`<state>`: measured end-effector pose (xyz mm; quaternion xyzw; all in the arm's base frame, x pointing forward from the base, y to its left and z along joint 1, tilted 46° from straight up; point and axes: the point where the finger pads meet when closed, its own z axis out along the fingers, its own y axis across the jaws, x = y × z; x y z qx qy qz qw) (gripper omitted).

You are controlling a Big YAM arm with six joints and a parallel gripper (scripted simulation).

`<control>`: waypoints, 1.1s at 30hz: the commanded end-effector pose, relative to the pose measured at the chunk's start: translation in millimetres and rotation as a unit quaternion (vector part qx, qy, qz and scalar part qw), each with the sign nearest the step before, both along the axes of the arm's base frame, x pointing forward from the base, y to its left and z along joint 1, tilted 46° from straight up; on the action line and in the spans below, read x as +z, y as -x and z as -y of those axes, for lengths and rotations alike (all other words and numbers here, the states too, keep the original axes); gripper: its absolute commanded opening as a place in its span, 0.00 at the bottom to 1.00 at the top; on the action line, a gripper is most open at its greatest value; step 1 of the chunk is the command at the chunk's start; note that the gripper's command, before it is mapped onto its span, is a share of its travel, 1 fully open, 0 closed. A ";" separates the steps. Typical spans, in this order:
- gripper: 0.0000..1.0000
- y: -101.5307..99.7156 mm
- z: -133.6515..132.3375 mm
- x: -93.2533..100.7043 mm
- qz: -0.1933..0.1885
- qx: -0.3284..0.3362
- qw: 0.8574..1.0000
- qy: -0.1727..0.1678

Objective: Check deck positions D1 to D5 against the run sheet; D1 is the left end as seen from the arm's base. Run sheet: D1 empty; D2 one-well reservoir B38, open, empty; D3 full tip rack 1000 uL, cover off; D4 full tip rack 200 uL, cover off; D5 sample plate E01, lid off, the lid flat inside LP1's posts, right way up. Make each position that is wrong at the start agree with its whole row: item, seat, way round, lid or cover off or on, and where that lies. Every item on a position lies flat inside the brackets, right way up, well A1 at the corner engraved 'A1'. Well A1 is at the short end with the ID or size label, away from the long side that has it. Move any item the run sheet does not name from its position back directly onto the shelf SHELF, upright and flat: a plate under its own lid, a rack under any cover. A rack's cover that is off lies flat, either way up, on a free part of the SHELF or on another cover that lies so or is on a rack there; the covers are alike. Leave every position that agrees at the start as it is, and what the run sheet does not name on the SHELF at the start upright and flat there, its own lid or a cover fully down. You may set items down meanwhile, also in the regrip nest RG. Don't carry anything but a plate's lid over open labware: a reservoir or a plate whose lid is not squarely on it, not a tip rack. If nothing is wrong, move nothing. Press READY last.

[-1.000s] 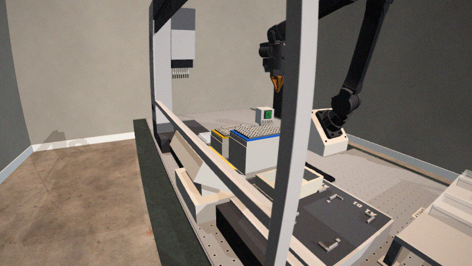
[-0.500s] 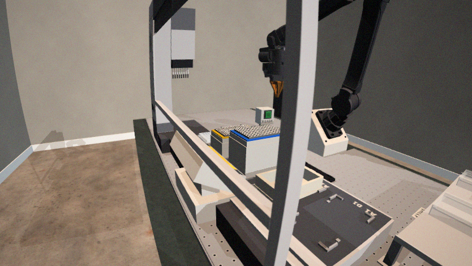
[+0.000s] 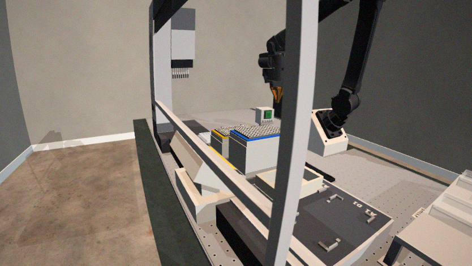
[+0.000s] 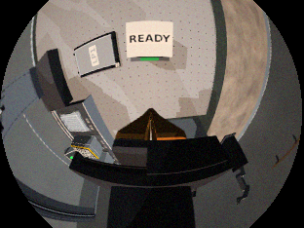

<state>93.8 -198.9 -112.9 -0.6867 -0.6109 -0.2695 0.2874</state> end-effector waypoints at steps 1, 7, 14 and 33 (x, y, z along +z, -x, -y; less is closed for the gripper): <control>0.00 -5.5 15.4 -11.0 0.003 -0.005 1.000 0.023; 0.00 -5.5 -0.2 -17.4 0.001 -0.001 1.000 0.016; 0.00 -5.1 -9.9 -24.1 0.000 0.000 1.000 0.013; 0.00 -8.8 -7.3 -46.4 0.006 -0.008 0.999 0.031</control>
